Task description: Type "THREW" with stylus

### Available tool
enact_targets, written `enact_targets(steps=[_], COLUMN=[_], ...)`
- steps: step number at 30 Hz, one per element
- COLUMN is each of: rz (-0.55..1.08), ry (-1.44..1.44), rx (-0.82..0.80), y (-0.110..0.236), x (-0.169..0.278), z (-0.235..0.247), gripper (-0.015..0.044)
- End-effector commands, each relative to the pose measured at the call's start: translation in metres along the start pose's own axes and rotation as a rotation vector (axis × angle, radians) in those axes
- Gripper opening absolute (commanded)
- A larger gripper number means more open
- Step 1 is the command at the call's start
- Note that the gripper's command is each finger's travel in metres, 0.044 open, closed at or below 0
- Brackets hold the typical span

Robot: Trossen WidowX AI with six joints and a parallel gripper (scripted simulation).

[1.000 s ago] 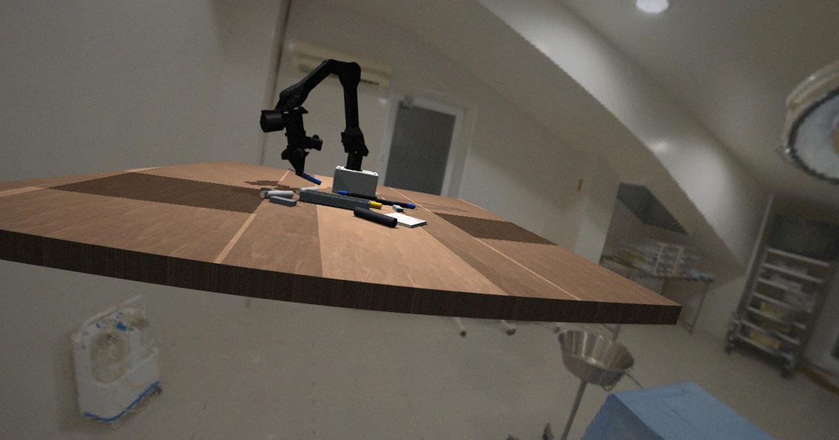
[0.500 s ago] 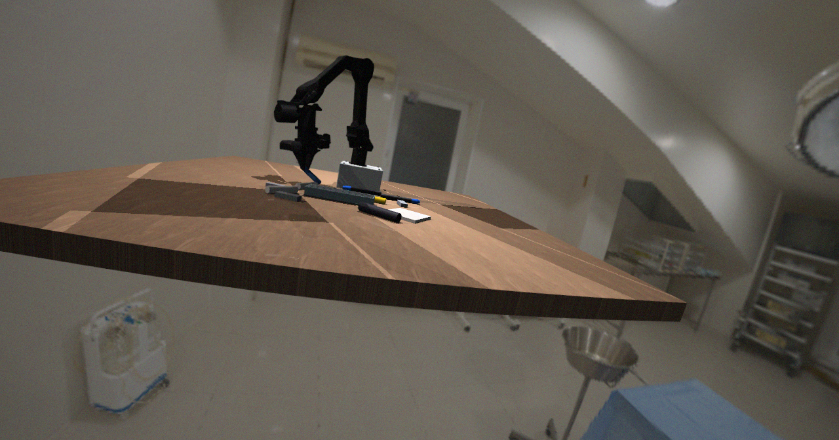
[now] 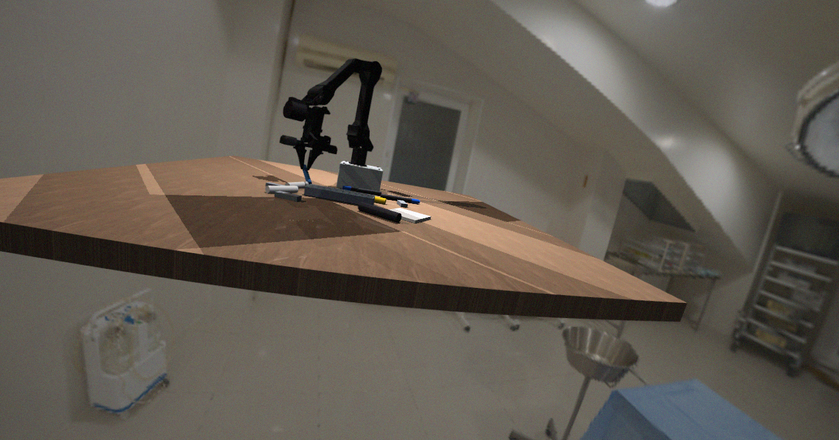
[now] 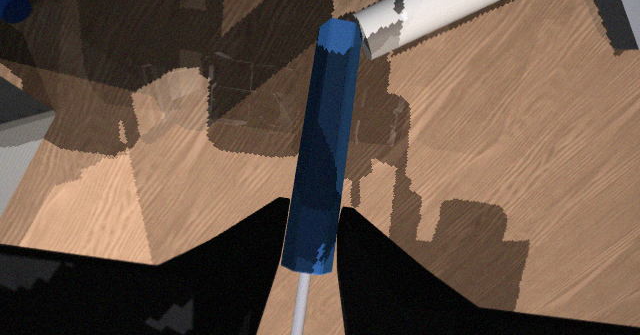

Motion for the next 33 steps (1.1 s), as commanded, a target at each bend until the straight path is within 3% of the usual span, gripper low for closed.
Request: enact_targets(steps=[1,33], rz=[-0.011,-0.341], ry=[-0.116,-1.194], rx=[0.033,0.232], y=[-0.001,-0.003], x=[0.002,0.011], z=[0.004,0.031], gripper=[0.0,0.0])
Point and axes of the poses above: the point midway between the two fingers, 35 mm back from their tips, its own y axis back along the fingers, its own z axis across the jaws, x = y × z, the point moved 6 cm from there along y, back along the fingers, and after that the axes turned 15 degrees about -y, right-handed, at the moved point
